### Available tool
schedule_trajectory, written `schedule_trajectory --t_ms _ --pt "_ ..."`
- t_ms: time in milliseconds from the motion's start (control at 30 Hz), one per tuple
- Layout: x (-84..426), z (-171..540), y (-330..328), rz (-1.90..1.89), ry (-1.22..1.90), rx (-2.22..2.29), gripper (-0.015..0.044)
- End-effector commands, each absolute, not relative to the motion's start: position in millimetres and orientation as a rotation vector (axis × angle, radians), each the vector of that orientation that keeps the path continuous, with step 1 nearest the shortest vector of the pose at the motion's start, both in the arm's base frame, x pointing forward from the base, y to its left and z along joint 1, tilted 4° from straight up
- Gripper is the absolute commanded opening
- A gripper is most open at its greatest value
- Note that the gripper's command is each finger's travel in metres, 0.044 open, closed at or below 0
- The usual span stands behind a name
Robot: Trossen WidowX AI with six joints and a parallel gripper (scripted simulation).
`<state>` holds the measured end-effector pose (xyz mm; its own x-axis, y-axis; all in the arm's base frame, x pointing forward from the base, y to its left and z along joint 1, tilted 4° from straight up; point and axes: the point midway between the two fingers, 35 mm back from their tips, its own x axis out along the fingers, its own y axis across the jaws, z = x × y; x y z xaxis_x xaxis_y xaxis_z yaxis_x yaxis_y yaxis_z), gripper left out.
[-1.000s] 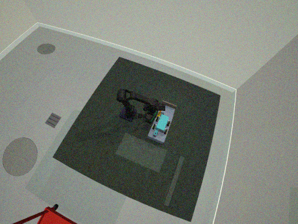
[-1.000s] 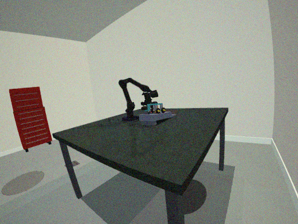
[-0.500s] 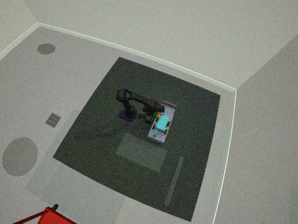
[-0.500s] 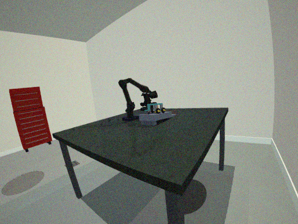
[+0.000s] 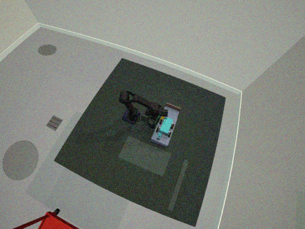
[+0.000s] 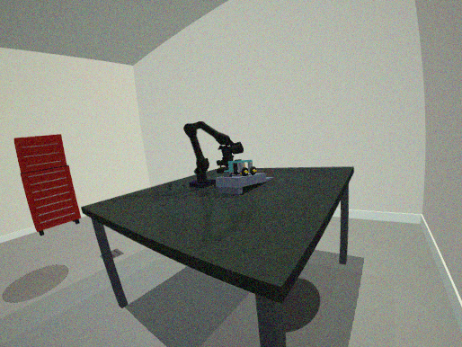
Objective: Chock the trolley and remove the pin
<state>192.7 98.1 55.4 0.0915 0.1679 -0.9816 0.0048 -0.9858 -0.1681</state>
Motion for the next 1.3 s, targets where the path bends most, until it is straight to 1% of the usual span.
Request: schedule_trajectory --t_ms 0,333,500,533,700,967,1100,1267 --pt "191 53 96 2.030 -0.186 -2.225 0.0190" --pt "190 50 93 2.031 -0.186 -2.225 0.0190" --pt "191 51 93 2.033 -0.177 -2.227 0.0321" --pt "191 51 93 2.033 -0.177 -2.227 0.0340" --pt "191 51 93 2.032 -0.177 -2.227 0.0340" --pt "184 78 91 2.031 -0.186 -2.225 0.0340" --pt "183 88 91 2.031 -0.186 -2.225 0.0440" --pt "182 100 91 2.031 -0.186 -2.225 0.0440"
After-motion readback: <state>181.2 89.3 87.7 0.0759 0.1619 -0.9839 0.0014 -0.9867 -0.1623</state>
